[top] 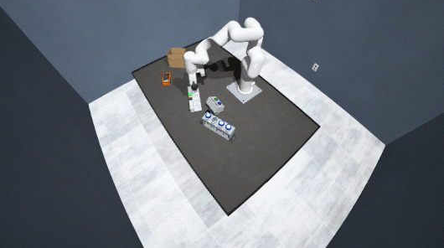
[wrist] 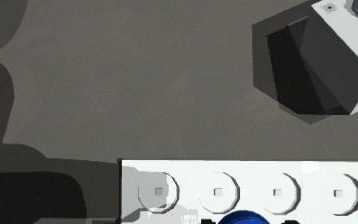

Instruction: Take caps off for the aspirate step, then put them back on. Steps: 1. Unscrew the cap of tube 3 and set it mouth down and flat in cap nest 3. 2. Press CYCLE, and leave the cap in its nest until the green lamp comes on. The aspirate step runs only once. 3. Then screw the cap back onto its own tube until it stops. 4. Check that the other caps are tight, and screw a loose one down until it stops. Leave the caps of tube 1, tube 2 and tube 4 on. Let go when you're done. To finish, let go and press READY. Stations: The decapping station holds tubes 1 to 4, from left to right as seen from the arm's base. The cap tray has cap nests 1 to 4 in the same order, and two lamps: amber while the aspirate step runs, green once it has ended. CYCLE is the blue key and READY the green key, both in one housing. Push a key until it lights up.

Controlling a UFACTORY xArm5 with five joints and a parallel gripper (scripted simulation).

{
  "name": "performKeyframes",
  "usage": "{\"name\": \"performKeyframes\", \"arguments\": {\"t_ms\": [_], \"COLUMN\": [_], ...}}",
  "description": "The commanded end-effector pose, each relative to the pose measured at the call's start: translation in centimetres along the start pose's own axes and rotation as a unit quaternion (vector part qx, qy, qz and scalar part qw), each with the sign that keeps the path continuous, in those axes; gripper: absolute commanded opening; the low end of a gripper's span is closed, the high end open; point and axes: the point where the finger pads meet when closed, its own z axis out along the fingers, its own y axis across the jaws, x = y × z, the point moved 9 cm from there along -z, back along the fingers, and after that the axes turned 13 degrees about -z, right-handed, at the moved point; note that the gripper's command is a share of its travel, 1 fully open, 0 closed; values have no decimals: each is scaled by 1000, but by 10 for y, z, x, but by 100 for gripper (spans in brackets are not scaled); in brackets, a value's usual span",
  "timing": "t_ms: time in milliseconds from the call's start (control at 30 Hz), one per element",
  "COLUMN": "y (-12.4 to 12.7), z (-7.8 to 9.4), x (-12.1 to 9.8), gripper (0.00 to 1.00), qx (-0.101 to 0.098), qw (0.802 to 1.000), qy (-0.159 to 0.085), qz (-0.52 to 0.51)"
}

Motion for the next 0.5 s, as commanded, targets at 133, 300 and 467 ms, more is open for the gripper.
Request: {"name": "performKeyframes", "arguments": {"t_ms": [133, 300, 467], "y": [1, 17, 42], "z": [-40, -39, -39], "x": [-1, 1, 3], "gripper": [0, 0, 0], "qx": [4, 4, 4], "qw": [1000, 997, 989], "qy": [-2, -2, -2], "qz": [0, 83, 145]}}
